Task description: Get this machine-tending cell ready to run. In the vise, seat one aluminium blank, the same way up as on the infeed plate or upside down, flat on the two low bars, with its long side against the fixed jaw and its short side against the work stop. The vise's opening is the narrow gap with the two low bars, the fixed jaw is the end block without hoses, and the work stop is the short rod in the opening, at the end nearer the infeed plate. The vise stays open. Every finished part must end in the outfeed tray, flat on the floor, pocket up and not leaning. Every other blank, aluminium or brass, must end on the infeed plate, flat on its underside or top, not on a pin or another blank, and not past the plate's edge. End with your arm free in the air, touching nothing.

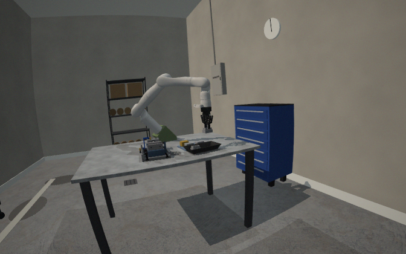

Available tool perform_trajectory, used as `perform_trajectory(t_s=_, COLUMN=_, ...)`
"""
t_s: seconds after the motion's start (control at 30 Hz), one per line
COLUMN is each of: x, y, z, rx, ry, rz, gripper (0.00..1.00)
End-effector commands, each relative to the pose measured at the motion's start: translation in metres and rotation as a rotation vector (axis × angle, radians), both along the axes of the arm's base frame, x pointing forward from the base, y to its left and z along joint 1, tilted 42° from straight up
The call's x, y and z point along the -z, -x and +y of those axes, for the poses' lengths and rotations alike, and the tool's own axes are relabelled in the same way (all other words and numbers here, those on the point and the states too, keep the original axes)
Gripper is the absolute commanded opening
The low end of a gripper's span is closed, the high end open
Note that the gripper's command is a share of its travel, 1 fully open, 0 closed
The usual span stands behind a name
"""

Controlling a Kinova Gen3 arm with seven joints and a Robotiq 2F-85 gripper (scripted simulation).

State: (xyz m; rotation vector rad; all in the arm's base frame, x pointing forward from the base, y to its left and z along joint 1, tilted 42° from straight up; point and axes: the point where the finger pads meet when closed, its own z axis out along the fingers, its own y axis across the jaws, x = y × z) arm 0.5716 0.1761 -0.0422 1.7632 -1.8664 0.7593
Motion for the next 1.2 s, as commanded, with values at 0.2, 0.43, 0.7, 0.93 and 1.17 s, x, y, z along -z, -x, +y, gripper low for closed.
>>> perform_trajectory(t_s=0.2, x=-0.001, y=-0.0004, z=0.0014, rx=-0.002, ry=-0.002, rz=-0.002, gripper=0.0)
perform_trajectory(t_s=0.43, x=-0.0007, y=-0.0004, z=0.0011, rx=-0.002, ry=-0.002, rz=-0.002, gripper=0.0)
perform_trajectory(t_s=0.7, x=0.0005, y=-0.0005, z=0.0, rx=-0.002, ry=-0.002, rz=-0.002, gripper=0.0)
perform_trajectory(t_s=0.93, x=0.004, y=-0.0007, z=-0.0031, rx=-0.002, ry=-0.002, rz=-0.002, gripper=0.0)
perform_trajectory(t_s=1.17, x=0.0079, y=-0.0009, z=-0.0067, rx=-0.002, ry=-0.002, rz=-0.002, gripper=0.0)
